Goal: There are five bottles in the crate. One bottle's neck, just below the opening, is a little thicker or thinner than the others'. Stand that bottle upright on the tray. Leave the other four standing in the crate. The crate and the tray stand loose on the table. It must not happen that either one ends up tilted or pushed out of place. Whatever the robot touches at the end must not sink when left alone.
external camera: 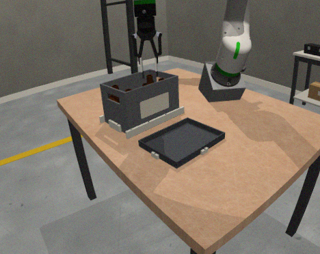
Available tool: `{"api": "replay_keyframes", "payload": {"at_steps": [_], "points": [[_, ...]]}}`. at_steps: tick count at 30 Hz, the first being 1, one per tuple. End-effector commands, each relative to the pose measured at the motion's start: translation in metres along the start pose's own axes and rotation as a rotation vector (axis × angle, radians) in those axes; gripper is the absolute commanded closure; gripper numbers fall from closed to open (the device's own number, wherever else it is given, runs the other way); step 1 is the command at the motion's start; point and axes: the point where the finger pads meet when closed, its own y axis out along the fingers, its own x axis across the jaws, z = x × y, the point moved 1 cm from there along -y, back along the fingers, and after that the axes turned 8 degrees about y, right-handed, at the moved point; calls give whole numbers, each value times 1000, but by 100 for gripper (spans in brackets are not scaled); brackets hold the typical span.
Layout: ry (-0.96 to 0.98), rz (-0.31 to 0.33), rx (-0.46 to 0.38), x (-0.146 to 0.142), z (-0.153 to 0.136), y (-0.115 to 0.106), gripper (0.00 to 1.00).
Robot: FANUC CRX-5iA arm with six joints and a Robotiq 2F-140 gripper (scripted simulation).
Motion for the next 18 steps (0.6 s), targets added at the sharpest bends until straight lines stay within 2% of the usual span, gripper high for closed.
{"api": "replay_keyframes", "payload": {"at_steps": [1, 18], "points": [[0, 1, 1, 0, 0, 0, 56], [0, 1, 1, 0, 0, 11, 56]]}}
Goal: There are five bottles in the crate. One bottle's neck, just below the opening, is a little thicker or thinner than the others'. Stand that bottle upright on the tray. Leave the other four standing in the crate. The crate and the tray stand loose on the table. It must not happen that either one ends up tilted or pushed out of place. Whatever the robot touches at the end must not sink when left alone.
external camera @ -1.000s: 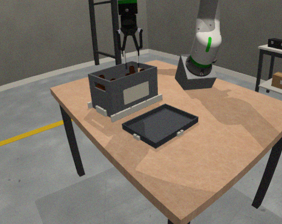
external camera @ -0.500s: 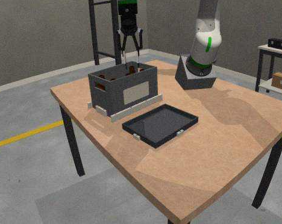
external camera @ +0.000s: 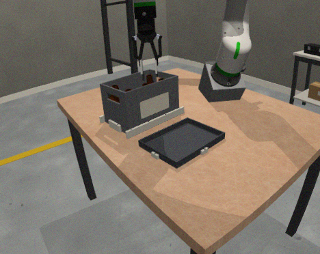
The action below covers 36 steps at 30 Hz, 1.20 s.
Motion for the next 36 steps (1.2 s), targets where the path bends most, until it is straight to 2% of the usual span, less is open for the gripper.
{"api": "replay_keyframes", "payload": {"at_steps": [1, 23, 36], "points": [[0, 1, 1, 0, 0, 2, 56], [0, 1, 1, 0, 0, 25, 56], [0, 1, 1, 0, 0, 30, 56]]}}
